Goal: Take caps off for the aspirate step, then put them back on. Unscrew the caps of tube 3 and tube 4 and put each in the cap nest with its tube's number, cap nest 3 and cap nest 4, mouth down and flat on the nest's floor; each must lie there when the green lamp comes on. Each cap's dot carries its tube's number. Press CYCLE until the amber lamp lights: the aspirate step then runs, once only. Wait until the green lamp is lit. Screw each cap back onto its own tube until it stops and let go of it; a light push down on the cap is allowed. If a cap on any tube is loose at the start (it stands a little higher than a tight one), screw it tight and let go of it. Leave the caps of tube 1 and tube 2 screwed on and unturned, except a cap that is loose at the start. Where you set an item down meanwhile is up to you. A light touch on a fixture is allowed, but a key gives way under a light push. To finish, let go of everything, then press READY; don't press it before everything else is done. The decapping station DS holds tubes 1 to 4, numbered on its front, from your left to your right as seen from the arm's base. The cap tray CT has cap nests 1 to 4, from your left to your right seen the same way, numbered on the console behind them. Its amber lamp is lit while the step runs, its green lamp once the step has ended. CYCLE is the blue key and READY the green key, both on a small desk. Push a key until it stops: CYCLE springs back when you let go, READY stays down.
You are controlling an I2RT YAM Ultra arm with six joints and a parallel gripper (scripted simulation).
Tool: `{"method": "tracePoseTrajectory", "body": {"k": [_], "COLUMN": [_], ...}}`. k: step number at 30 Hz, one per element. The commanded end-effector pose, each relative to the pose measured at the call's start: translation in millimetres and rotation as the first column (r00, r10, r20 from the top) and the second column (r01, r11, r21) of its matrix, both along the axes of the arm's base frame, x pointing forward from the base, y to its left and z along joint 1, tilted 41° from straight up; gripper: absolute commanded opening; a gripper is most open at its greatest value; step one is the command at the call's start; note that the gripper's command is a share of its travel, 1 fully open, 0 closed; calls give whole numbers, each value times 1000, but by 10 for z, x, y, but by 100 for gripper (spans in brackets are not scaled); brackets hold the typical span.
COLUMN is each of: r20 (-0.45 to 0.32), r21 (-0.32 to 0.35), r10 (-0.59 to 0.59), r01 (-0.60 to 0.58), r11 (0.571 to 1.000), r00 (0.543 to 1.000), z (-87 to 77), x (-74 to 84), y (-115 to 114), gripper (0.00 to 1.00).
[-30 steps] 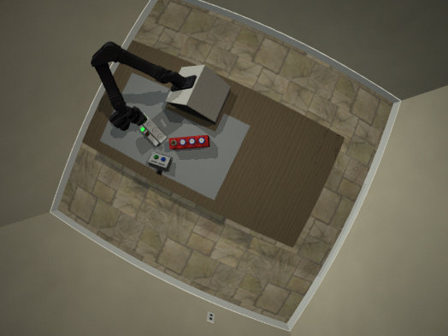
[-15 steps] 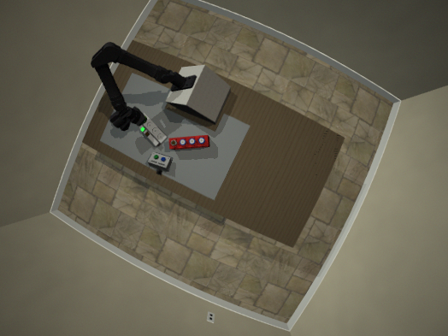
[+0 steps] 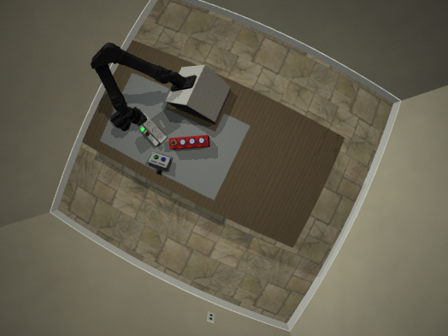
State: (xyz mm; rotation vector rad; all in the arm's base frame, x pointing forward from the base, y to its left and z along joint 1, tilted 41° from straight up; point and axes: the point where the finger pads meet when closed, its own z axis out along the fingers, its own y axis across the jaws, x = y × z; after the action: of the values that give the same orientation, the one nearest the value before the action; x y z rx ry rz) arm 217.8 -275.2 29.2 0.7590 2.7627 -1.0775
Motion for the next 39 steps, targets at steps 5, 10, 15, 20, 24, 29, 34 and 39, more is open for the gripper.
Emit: {"method": "tracePoseTrajectory", "body": {"k": [5,10,15,20,24,29,34,39], "r20": [6,6,6,6,7,7,7,7], "r21": [-5,-5,-4,-4,-4,-4,-3,-3], "r10": [7,7,7,7,7,7,7,7], "r01": [-7,-7,-7,-7,-7,-7,-7,-7], "r11": [1000,1000,1000,1000,1000,1000,1000,1000], "r00": [1000,1000,1000,1000,1000,1000,1000,1000], "z": [20,20,132,244,393,580,692,878], "x": [24,24,38,53,72,96,110,134], "y": [0,0,99,197,329,493,592,757], "gripper": [0,0,0,0,0,0,0,0]}}
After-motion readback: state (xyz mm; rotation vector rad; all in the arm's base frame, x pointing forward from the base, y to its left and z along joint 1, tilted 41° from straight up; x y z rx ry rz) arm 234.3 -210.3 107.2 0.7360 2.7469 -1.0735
